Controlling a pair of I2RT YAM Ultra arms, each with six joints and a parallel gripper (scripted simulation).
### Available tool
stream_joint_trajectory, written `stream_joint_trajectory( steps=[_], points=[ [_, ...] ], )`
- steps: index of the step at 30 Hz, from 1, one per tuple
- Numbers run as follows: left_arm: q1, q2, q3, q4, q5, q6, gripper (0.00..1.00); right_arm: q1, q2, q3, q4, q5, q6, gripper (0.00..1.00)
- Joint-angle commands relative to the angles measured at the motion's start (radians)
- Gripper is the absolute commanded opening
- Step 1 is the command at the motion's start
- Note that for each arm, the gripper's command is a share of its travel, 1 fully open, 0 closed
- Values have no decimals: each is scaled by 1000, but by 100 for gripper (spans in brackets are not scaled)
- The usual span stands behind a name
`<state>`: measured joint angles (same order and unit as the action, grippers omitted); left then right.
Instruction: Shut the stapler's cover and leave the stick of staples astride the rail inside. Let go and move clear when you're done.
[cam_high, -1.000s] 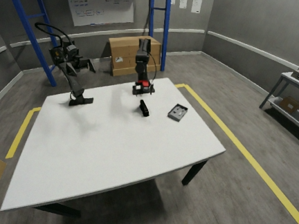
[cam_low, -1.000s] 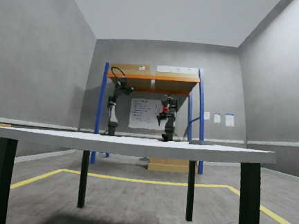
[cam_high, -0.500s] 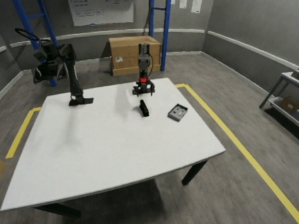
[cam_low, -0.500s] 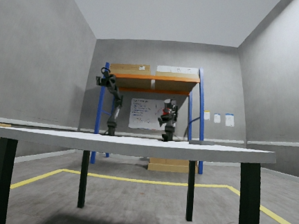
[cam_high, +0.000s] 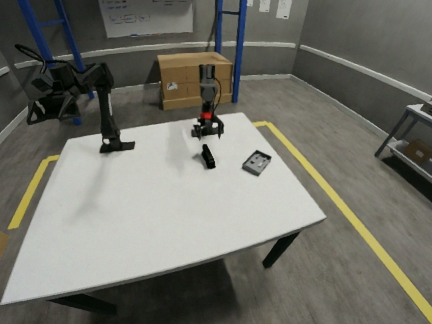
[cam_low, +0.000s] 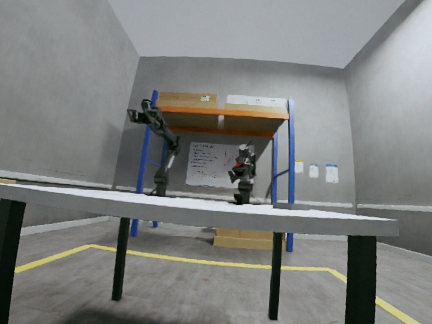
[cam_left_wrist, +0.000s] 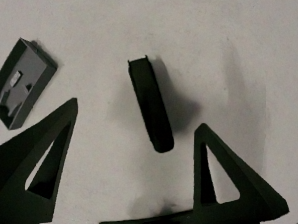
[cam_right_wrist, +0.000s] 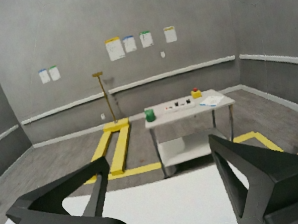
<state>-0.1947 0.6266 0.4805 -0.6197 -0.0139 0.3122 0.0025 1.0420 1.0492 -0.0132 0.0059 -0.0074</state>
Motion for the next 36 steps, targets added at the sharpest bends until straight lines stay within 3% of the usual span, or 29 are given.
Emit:
stream_joint_trajectory(
  steps=[1,13,17,28,36],
  points=[
    [8,-21,9,37,10,6,100,-8,11,-7,17,-14,7,100],
    [50,-21,64,106,83,-17,100,-2,3,3,18,-6,7,100],
    [143,-6,178,186,123,-74,100,-2,3,3,18,-6,7,100],
    [210,253,436,541,59,-288,100,-2,3,3,18,-6,7,100],
    [192,385,547,634,10,-326,100,-2,3,3,18,-6,7,100]
  ],
)
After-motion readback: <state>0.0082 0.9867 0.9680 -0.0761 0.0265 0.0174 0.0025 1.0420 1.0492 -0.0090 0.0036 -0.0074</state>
